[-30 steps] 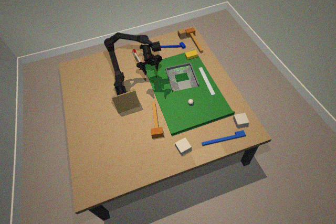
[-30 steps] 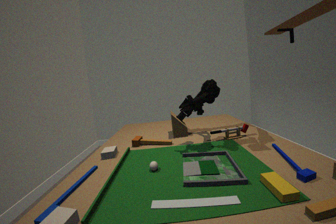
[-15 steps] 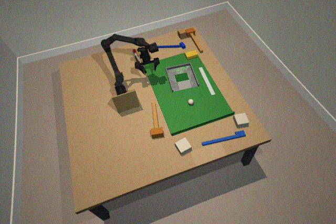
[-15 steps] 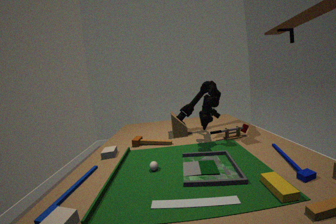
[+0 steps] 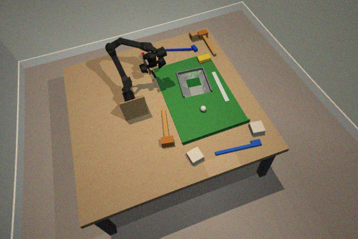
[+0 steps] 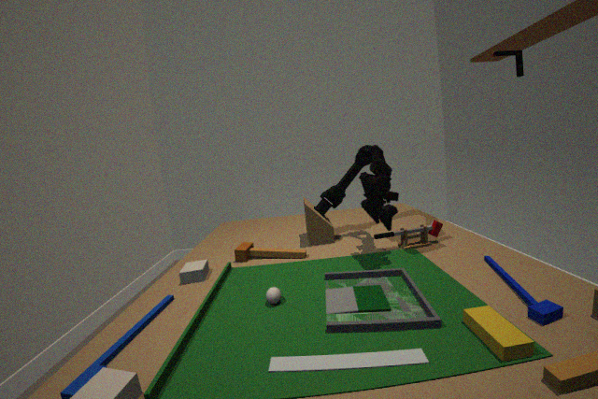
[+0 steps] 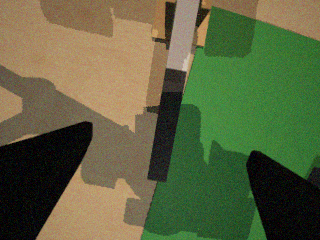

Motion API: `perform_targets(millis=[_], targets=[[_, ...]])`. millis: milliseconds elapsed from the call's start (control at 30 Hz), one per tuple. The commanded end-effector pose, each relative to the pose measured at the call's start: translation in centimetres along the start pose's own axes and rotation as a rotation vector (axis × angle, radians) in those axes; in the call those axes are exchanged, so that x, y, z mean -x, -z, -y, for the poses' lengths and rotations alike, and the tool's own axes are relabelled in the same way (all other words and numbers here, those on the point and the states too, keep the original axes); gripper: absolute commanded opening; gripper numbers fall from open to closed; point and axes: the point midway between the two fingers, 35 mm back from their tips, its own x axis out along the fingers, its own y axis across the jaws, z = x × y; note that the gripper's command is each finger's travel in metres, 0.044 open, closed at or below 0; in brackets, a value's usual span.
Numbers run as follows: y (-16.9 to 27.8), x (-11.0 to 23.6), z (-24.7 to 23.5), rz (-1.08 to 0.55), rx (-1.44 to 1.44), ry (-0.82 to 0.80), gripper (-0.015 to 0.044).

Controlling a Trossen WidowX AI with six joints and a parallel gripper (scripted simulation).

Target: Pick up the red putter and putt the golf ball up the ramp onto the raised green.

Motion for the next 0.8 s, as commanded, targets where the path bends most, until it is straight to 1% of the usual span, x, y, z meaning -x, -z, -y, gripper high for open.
perform_targets(millis=[0, 167, 333, 533, 767], targets=[[0.1, -0.5, -0.3, 0.012, 0.007, -0.003, 0.044], [0.5, -2.2, -0.3, 0.013, 0.007, -0.002, 0.044], [0.6, -2.5, -0.3, 0.013, 0.007, -0.002, 0.044], [1.1, -4.4, -0.3, 0.015, 0.007, -0.002, 0.044], [1.1, -4.7, -0.3, 0.015, 0.007, -0.002, 0.044]])
